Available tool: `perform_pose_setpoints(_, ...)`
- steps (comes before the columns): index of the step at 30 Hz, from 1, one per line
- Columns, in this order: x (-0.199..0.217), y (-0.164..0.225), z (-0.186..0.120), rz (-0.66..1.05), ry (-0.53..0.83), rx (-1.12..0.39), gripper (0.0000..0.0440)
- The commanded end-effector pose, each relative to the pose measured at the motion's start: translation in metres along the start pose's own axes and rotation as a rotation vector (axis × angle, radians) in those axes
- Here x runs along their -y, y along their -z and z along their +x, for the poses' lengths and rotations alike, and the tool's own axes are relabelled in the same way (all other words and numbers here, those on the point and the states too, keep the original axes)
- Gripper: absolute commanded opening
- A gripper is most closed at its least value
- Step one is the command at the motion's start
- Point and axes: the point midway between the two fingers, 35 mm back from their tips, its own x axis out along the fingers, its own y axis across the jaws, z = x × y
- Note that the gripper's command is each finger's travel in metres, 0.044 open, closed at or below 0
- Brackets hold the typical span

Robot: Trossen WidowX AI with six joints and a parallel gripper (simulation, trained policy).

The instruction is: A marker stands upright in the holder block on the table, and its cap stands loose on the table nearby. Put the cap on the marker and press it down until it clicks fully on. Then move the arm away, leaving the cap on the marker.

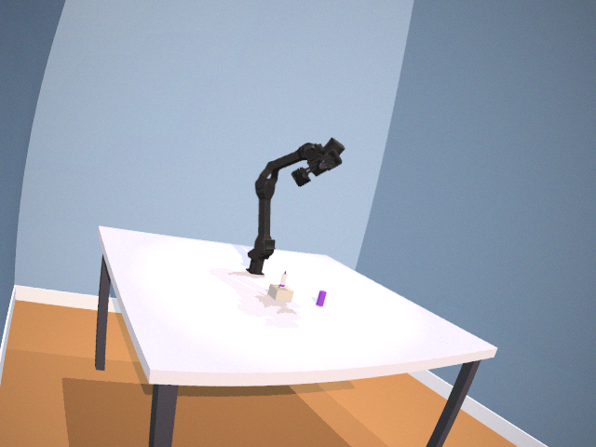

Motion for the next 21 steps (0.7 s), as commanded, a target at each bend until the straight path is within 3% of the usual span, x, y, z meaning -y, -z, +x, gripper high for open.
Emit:
perform_pose_setpoints(1, -0.001, 0.013, 0.002, -0.012, 0.004, -0.027, 0.0315)
perform_pose_setpoints(21, -0.003, 0.083, 0.016, -0.051, 0.06, -0.18, 0.0318)
